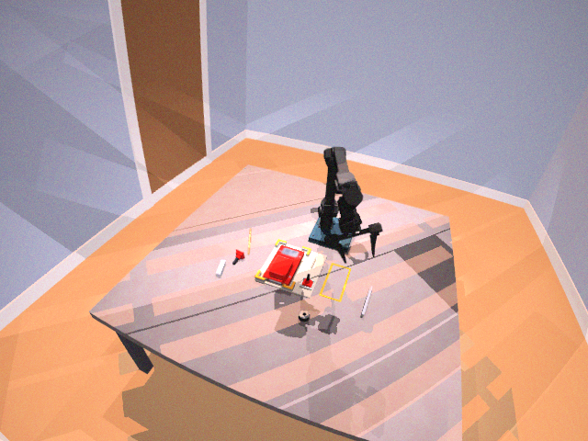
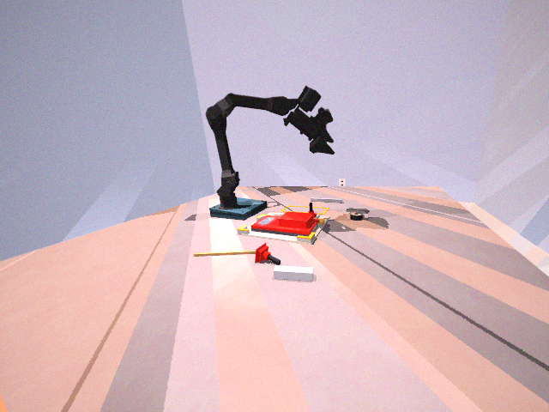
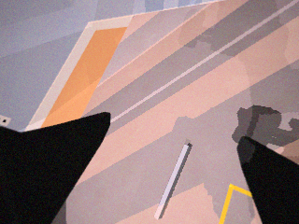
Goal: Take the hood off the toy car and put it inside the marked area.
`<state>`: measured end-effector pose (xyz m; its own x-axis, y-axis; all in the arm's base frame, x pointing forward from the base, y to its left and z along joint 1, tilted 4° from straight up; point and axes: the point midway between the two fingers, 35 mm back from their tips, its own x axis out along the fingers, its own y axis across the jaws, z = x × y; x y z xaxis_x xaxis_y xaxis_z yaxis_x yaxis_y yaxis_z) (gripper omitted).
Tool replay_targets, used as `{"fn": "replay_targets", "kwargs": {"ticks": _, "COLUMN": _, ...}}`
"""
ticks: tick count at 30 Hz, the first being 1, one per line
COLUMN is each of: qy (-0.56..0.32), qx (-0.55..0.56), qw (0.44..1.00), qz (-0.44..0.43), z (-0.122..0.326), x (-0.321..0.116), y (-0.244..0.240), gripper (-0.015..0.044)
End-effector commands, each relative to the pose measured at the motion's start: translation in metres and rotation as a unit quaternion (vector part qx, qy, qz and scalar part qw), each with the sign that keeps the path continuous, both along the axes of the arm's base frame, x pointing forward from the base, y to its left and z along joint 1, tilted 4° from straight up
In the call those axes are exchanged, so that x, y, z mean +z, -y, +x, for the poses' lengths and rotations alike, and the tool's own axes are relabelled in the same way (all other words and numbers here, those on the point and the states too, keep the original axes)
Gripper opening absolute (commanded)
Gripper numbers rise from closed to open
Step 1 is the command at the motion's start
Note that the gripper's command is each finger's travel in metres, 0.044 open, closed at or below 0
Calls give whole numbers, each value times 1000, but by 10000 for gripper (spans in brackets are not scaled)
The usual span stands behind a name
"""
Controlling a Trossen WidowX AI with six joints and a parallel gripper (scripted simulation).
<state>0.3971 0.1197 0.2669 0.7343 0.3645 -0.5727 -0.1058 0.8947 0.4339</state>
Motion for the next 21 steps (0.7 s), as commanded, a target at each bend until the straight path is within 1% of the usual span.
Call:
{"fn": "replay_targets", "kwargs": {"ticks": 1, "qy": -36, "qx": -25, "qw": 998, "qz": -53, "z": 10, "x": -19, "y": 39, "gripper": 440}}
{"fn": "replay_targets", "kwargs": {"ticks": 6, "qy": -93, "qx": -48, "qw": 988, "qz": -109, "z": 12, "x": -45, "y": 87, "gripper": 440}}
{"fn": "replay_targets", "kwargs": {"ticks": 12, "qy": -171, "qx": -64, "qw": 970, "qz": -162, "z": 3, "x": -73, "y": 144, "gripper": 440}}
{"fn": "replay_targets", "kwargs": {"ticks": 21, "qy": -306, "qx": -60, "qw": 927, "qz": -210, "z": -37, "x": -111, "y": 228, "gripper": 440}}
